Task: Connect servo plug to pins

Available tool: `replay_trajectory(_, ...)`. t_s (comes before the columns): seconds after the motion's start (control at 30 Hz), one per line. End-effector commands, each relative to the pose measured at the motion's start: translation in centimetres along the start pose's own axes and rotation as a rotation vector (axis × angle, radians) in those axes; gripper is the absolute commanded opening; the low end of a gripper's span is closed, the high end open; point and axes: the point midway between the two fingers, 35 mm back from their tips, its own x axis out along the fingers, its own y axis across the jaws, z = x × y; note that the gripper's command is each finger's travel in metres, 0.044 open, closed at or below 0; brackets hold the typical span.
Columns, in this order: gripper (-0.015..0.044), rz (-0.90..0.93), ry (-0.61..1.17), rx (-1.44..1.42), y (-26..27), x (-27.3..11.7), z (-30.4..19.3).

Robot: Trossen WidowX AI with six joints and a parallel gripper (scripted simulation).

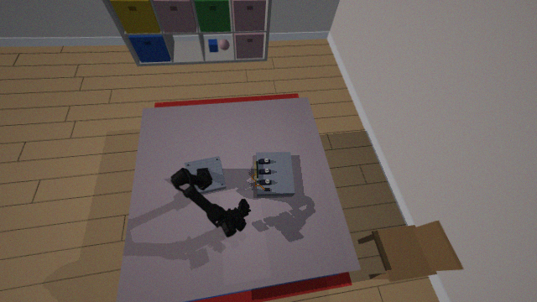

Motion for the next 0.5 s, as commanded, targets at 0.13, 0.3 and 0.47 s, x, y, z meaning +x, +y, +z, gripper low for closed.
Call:
replay_trajectory(0.13,0.0115,0.04,-0.059,-0.116,2.9,1.1,1.0)
replay_trajectory(0.3,0.0115,0.075,-0.104,-0.185,5.1,1.6,1.7)
replay_trajectory(0.47,0.0115,0.117,-0.157,-0.245,7.6,1.9,2.2)
